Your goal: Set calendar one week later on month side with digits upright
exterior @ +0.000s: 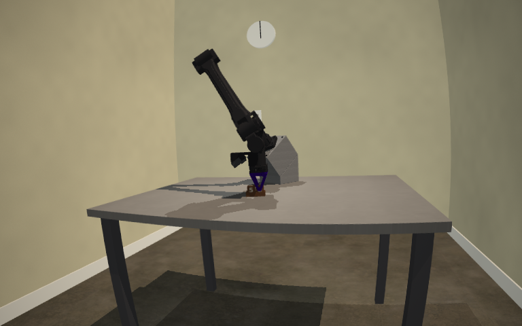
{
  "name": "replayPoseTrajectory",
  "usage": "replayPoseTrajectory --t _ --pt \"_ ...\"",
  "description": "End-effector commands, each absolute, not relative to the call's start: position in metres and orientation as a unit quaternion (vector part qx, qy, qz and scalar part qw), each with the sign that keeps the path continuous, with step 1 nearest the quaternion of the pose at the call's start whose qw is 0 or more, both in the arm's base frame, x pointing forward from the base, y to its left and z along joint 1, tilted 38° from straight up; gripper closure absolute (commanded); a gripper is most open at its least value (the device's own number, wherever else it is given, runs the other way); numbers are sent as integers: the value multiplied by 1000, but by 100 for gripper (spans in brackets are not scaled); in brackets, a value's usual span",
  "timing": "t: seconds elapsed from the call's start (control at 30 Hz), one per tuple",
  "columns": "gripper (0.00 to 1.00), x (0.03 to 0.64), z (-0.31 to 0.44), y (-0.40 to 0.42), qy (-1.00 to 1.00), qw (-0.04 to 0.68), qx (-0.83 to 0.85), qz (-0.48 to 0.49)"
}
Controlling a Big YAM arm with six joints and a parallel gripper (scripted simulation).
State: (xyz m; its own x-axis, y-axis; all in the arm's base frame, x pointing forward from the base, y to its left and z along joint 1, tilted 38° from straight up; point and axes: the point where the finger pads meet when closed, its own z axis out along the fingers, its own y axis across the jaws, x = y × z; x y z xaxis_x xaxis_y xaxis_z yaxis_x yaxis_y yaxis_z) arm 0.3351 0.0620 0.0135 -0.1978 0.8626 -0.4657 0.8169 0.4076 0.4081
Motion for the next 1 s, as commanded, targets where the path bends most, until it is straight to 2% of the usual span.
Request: replayPoseTrajectory --t 0.0,0.13,0.17,0.97 --pt "62 347 20 65 770 332 543 43" --pt "58 347 20 65 770 332 543 43" --pt "54 347 20 65 770 332 543 43" --pt "54 332 51 81 768 335 543 54"
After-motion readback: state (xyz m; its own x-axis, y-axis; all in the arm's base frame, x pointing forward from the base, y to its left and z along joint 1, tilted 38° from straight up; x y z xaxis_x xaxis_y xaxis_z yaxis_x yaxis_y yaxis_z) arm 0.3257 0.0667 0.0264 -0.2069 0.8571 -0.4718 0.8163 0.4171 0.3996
